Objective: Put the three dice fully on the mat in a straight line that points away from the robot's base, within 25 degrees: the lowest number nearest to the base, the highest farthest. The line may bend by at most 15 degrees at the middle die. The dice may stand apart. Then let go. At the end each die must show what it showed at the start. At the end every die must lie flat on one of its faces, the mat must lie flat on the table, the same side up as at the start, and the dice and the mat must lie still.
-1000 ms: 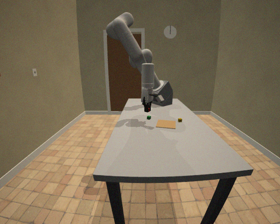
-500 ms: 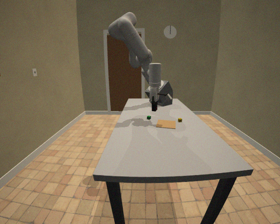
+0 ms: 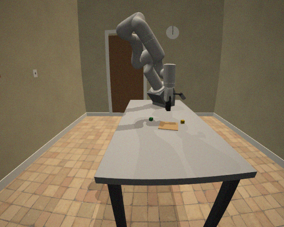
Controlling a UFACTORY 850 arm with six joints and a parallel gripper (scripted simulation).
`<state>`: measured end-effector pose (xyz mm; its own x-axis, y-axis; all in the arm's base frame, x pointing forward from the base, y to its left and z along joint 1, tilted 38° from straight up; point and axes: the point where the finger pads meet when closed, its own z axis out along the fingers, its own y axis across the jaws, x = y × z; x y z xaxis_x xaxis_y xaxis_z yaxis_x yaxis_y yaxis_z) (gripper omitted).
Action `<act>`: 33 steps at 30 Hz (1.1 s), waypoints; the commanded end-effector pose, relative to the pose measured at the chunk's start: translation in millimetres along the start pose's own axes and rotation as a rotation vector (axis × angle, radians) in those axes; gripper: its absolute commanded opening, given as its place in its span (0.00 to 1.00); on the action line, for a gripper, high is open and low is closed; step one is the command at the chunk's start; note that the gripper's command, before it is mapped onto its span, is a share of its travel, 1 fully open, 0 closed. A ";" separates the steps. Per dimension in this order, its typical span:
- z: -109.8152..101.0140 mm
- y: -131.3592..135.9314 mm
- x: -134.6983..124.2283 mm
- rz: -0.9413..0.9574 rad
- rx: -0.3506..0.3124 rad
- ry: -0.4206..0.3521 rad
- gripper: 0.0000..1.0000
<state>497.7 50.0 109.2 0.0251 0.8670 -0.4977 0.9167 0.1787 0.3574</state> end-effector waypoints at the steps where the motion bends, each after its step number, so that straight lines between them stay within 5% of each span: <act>1: -0.3 0.3 1.6 -0.006 0.001 -0.001 0.21; 17: 11.2 0.4 1.6 -0.006 0.001 -0.001 0.21; 33: 76.7 0.5 1.5 -0.006 0.001 -0.001 0.21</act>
<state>522.6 20.7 57.1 0.0198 0.8654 -0.5007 0.9187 0.1819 0.3506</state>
